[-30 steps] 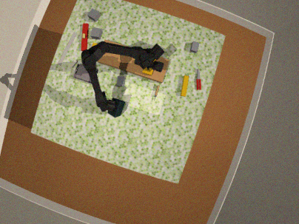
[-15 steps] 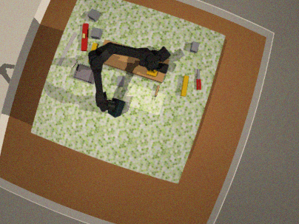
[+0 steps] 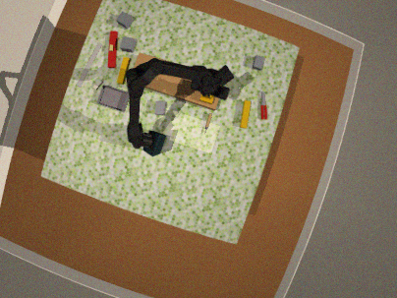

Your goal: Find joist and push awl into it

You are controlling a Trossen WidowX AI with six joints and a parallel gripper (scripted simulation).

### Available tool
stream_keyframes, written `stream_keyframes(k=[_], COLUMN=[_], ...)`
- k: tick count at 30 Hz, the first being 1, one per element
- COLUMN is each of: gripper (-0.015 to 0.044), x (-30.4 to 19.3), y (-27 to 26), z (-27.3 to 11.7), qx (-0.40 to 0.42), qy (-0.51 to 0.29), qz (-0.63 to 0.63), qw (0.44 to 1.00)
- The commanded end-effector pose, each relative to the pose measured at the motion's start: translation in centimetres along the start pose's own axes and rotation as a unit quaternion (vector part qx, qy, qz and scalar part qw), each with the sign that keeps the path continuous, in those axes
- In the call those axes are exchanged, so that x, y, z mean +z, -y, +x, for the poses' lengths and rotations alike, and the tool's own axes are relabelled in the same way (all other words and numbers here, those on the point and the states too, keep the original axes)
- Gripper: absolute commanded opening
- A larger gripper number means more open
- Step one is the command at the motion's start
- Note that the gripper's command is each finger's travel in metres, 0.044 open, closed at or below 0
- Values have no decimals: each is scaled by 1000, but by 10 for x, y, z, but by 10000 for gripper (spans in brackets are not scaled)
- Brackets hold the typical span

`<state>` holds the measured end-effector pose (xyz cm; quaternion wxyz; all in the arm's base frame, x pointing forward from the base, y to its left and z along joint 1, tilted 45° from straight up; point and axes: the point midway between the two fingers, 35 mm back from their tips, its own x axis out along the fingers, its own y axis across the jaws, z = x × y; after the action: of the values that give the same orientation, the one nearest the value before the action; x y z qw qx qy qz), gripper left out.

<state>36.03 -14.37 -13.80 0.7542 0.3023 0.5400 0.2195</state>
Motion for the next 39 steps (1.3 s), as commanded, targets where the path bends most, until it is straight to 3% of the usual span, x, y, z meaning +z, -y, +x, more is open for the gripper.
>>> stream_keyframes(k=[1, 11, 28, 39], gripper=[0, 0, 0, 0], x=[0, 3, 27, 39], y=[-1, 1, 4, -19], z=[0, -8, -96, -97], qx=[0, -1, -4, -6], qy=[0, 0, -1, -5], qz=[0, 0, -1, -29], qw=[1000, 1000, 1000, 1000])
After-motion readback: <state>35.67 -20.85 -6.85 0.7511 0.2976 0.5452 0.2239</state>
